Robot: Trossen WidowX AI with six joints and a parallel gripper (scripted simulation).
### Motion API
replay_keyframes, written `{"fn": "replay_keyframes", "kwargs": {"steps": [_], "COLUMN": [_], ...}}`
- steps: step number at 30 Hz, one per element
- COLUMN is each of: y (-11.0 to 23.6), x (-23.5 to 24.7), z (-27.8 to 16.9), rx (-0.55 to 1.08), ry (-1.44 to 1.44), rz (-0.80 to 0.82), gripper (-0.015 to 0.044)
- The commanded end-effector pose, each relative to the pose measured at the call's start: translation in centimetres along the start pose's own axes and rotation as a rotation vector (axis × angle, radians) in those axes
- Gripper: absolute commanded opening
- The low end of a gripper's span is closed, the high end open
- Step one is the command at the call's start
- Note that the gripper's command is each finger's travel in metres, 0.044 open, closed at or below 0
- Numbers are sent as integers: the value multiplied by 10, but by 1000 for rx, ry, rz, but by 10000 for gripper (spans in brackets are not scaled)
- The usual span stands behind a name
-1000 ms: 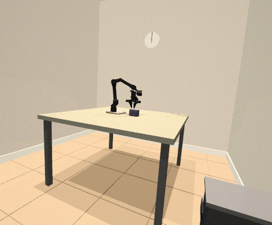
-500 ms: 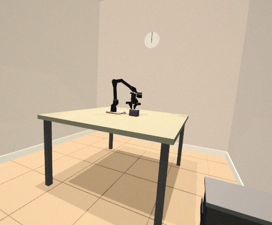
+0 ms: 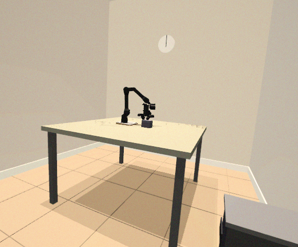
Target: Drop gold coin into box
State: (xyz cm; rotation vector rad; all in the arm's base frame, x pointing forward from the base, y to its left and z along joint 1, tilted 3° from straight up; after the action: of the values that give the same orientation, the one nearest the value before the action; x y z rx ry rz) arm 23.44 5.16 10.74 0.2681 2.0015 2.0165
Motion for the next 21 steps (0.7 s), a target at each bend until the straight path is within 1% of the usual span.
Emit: {"fn": "replay_keyframes", "kwargs": {"steps": [1, 9, 15, 21], "y": [-8, -18, -18, -18], "x": [1, 2, 2, 2], "z": [-1, -2, -2, -2], "rx": [7, 7, 7, 7], "ry": [4, 4, 4, 4], "rz": [2, 2, 2, 2], "gripper": [161, 161, 3, 0]}}
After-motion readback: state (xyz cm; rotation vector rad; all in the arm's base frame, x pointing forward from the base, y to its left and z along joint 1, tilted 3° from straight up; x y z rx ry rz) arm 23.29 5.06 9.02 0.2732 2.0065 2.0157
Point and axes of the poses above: the point midway between the two fingers, 35 mm back from their tips, its own y axis back along the fingers, its own x axis across the jaws, z = x × y, the point moved 5 cm from there along y, back along the fingers, and after that the axes turned 4 degrees about -y, right-handed, at the moved point
